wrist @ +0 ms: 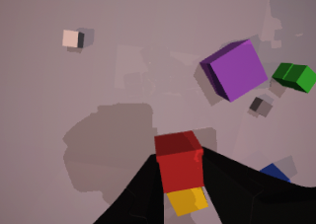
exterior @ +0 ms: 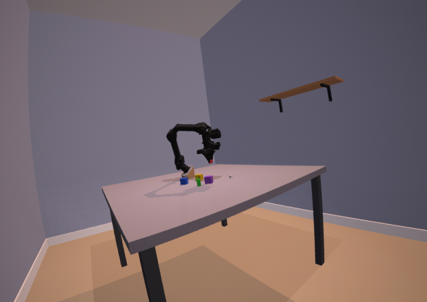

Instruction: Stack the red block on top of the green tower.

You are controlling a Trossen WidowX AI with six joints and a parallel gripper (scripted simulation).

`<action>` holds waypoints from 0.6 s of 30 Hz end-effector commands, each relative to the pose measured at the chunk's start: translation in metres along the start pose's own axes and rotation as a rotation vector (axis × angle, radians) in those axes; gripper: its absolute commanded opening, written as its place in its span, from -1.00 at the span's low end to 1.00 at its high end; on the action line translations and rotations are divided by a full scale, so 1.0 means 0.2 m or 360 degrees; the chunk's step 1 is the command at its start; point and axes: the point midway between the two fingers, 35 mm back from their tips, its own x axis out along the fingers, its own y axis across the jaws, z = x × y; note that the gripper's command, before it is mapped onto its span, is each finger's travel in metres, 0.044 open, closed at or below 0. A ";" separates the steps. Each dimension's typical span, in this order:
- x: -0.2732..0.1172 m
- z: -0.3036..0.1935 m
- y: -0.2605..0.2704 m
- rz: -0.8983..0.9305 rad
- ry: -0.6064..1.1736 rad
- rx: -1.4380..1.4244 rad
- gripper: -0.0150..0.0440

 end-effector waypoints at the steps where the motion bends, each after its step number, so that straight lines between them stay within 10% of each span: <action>1: -0.01 0.05 -0.14 -0.0003 -0.0010 0.0004 -0.49; 18: -0.01 0.09 -0.80 -0.0090 0.0028 -0.0047 -0.49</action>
